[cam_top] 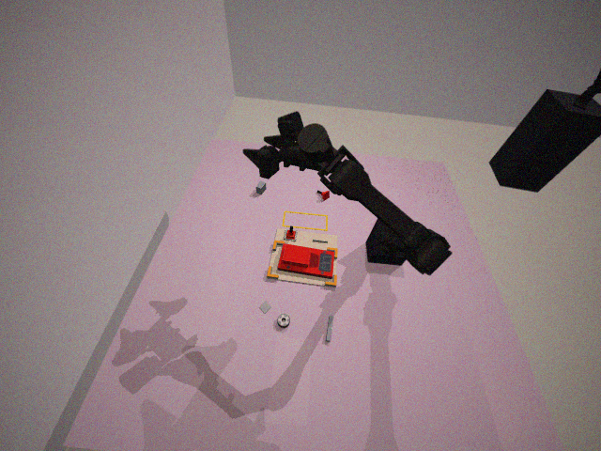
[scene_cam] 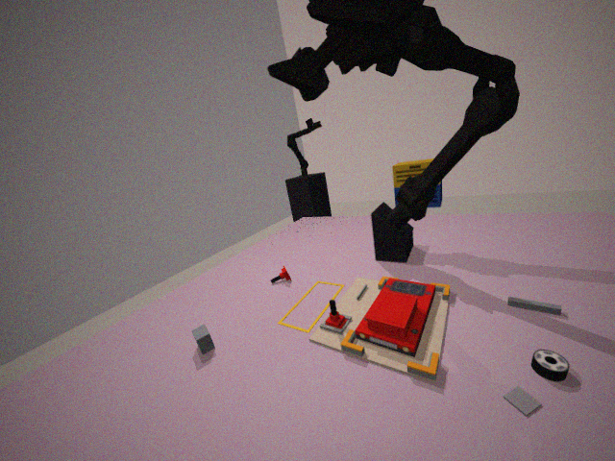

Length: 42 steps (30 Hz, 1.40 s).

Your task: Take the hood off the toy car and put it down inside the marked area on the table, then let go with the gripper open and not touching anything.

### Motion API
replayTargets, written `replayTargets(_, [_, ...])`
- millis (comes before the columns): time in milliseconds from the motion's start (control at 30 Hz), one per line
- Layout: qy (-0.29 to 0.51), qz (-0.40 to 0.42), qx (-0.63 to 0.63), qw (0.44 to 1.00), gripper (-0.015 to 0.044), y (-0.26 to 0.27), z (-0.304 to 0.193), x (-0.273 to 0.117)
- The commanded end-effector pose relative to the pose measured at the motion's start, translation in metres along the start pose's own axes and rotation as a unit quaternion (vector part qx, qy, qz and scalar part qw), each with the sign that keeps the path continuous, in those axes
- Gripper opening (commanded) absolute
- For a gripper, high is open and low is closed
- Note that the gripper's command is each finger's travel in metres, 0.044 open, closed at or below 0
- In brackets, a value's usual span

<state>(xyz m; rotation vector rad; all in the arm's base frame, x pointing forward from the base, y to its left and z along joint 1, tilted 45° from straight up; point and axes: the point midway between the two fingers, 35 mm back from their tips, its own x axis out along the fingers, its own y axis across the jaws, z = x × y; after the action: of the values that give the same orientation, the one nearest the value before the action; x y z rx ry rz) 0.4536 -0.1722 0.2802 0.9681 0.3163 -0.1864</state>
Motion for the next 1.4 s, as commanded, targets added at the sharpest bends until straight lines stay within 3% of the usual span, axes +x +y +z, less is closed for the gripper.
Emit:
replayTargets(0, [0.102,-0.025,-0.038,0.994,0.044,-0.016,-0.056,0.018])
replayTargets(400, [0.364,-0.037,-0.132,0.921,0.044,-0.045,-0.196,0.019])
replayTargets(833, [0.625,0.027,-0.181,0.759,0.044,-0.056,-0.325,-0.045])
replayTargets(967, [0.649,0.036,-0.181,0.738,0.044,-0.063,-0.335,-0.062])
replayTargets(1367, [0.649,0.036,-0.181,0.738,0.044,-0.064,-0.337,-0.061])
